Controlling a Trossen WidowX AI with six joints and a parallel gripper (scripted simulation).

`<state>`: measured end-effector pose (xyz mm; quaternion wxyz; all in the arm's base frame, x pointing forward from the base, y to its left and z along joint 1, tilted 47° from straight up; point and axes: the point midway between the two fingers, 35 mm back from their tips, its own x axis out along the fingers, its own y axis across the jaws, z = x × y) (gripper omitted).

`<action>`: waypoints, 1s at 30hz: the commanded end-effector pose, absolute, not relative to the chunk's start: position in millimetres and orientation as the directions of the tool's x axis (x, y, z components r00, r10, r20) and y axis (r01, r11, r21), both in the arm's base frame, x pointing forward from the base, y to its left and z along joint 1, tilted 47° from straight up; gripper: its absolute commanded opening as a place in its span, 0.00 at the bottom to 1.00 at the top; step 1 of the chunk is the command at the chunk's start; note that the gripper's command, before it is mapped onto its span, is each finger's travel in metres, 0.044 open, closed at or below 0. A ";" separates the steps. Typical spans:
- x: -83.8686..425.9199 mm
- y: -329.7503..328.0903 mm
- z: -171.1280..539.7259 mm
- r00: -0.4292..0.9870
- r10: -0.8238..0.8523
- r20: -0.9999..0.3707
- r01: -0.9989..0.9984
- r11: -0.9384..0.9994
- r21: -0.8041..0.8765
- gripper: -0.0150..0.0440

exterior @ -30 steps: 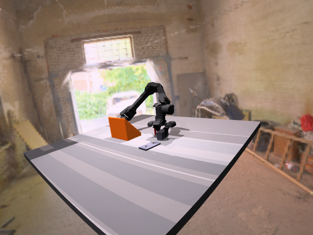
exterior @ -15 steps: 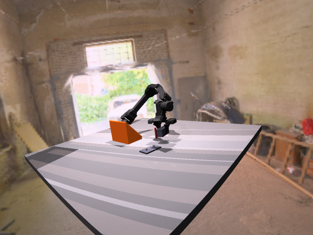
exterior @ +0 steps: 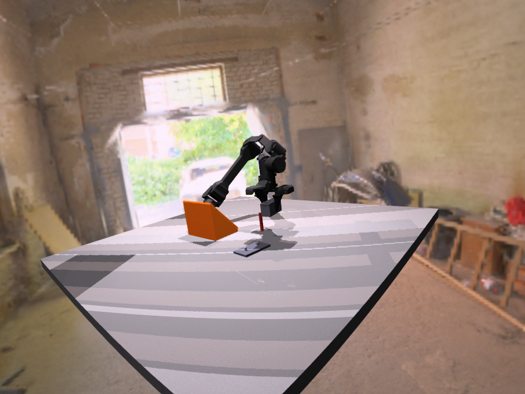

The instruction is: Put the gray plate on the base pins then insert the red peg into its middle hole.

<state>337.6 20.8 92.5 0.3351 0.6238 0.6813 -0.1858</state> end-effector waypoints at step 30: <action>346.4 -21.6 69.2 -0.001 0.726 -0.688 0.990 0.097 0.101 0.25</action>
